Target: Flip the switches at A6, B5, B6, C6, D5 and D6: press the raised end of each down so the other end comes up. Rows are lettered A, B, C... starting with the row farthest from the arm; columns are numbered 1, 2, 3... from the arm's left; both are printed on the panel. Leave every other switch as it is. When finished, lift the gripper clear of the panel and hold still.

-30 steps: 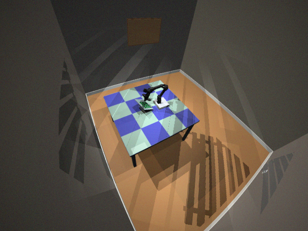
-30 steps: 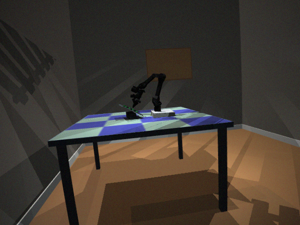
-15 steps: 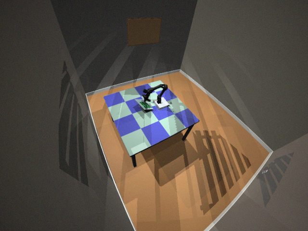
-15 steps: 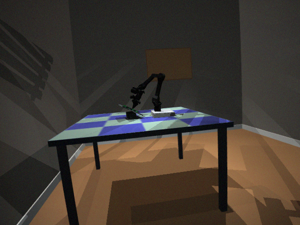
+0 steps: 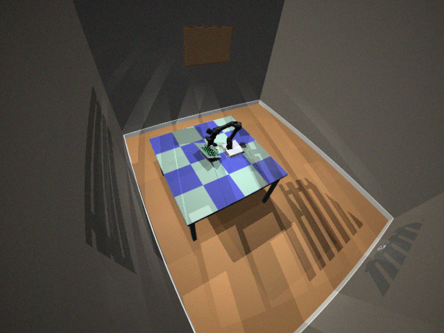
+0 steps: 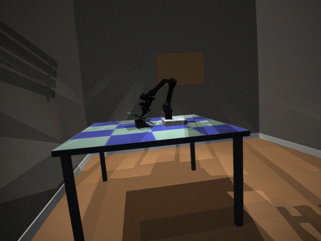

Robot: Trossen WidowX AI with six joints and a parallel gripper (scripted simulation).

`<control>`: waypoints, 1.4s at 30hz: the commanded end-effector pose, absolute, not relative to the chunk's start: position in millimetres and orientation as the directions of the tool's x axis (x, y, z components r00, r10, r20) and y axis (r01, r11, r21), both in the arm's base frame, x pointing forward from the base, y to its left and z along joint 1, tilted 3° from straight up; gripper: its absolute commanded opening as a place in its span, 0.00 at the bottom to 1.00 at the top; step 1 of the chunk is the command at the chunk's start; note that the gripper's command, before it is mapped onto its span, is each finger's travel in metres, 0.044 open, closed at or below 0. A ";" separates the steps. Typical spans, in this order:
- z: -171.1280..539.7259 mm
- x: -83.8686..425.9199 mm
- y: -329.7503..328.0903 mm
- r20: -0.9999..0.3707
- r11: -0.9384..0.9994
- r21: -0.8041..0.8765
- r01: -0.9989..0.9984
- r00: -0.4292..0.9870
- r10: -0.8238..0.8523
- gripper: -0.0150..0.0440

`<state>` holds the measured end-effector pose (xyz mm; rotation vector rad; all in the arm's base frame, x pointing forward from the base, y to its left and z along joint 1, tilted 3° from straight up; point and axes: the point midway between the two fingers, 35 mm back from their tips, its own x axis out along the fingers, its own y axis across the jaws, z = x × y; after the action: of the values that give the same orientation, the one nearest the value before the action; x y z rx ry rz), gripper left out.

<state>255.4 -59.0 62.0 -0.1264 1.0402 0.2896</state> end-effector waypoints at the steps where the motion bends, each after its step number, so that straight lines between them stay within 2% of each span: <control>1: 61.0 255.3 -59.6 -0.865 0.957 0.033 -0.288 0.471 0.172 0.25; 42: 56.2 257.8 -58.6 -0.865 0.957 0.033 -0.288 0.471 0.172 0.25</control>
<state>257.8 -58.2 57.3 -0.1267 1.0404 0.2890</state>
